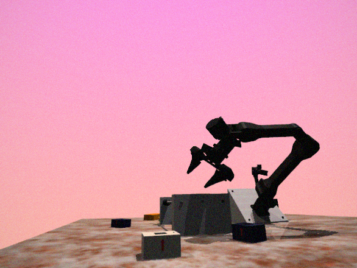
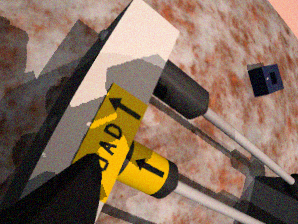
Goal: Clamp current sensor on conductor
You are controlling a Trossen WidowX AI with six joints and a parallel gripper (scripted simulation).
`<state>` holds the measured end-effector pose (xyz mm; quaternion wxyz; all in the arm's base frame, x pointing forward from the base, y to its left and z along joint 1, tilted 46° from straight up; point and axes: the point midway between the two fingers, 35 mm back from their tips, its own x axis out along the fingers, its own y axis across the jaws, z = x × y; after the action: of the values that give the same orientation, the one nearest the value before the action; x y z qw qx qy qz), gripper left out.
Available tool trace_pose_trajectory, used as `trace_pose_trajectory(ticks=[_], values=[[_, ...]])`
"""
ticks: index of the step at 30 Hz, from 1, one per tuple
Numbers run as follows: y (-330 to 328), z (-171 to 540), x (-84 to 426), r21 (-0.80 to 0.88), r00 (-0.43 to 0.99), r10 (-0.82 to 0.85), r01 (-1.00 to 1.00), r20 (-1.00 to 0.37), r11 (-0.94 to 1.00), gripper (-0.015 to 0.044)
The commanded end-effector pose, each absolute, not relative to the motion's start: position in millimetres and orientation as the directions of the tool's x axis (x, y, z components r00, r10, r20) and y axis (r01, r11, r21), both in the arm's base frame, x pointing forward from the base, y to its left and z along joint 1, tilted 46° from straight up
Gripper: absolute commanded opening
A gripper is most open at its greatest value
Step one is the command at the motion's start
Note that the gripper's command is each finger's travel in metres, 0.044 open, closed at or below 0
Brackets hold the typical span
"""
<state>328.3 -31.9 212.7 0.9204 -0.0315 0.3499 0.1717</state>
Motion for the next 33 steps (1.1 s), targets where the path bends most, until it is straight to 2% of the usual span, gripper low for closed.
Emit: trace_pose_trajectory(ticks=[1, 4, 33], values=[[-54.2, 222.9, 307.3, 0.557, 0.451, 0.687, -0.403, -0.57, 0.726, 0.044], [-56.7, 230.4, 302.6, 0.64, 0.436, 0.736, -0.373, -0.518, 0.672, 0.044], [-57.7, 228.1, 301.9, 0.646, 0.433, 0.736, -0.363, -0.521, 0.671, 0.044]])
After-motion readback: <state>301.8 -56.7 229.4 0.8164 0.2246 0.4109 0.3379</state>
